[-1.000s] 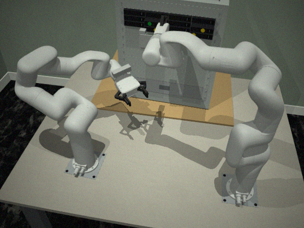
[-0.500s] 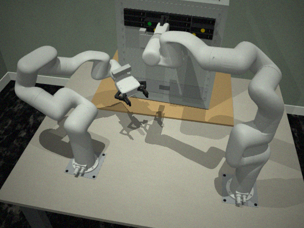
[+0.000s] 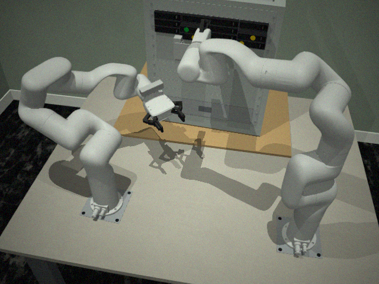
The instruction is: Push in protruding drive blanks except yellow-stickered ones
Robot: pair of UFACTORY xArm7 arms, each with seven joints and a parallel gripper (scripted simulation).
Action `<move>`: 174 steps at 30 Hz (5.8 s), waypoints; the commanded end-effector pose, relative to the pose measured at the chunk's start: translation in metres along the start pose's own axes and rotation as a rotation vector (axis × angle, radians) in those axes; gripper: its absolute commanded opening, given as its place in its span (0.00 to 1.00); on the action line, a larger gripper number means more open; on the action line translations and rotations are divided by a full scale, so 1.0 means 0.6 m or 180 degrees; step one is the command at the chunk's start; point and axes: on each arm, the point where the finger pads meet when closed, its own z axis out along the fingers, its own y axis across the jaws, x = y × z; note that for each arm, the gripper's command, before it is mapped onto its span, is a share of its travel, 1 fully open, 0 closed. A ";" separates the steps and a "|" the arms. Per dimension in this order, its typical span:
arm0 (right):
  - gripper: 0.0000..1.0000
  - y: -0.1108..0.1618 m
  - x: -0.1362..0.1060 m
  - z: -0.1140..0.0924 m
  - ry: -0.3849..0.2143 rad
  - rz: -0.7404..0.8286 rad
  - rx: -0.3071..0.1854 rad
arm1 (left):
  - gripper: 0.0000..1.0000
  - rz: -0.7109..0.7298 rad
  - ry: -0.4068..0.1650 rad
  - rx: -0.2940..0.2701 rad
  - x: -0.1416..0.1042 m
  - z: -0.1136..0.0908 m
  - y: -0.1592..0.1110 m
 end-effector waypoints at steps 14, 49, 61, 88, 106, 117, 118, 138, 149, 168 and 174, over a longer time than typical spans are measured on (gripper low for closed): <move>0.00 0.005 0.000 -0.001 0.0000 0.0013 -0.0009 | 1.00 0.0006 -0.0005 -0.0001 0.001 0.000 -0.001; 0.00 0.005 0.000 -0.001 0.0000 0.0013 -0.0009 | 1.00 0.0006 -0.0005 -0.0001 0.001 0.000 -0.001; 0.00 0.001 0.019 -0.011 0.0000 0.0013 -0.0009 | 1.00 0.0006 -0.0005 -0.0001 0.001 0.000 -0.001; 0.00 -0.013 0.093 0.009 0.0000 0.0013 -0.0009 | 1.00 0.0006 -0.0005 -0.0001 0.001 0.000 -0.001; 0.00 -0.013 0.093 0.038 0.0000 0.0013 -0.0009 | 1.00 0.0006 -0.0005 -0.0001 0.001 0.000 -0.001; 0.00 -0.013 0.093 0.038 0.0000 0.0013 -0.0009 | 1.00 0.0006 -0.0005 -0.0001 0.001 0.000 -0.001; 0.00 -0.013 0.093 0.038 0.0000 0.0013 -0.0009 | 1.00 0.0006 -0.0005 -0.0001 0.001 0.000 -0.001; 0.00 -0.012 0.093 0.055 0.0000 0.0013 -0.0009 | 1.00 0.0006 -0.0005 -0.0001 0.001 0.000 -0.001; 0.00 -0.012 0.092 0.070 0.0000 0.0013 -0.0009 | 1.00 0.0006 -0.0005 -0.0001 0.001 0.000 -0.001; 0.00 -0.012 0.093 0.086 0.0000 0.0013 -0.0009 | 1.00 0.0006 -0.0005 -0.0001 0.001 0.000 -0.001; 0.00 -0.012 0.093 0.088 0.0000 0.0013 -0.0009 | 1.00 0.0006 -0.0005 -0.0001 0.001 0.000 -0.001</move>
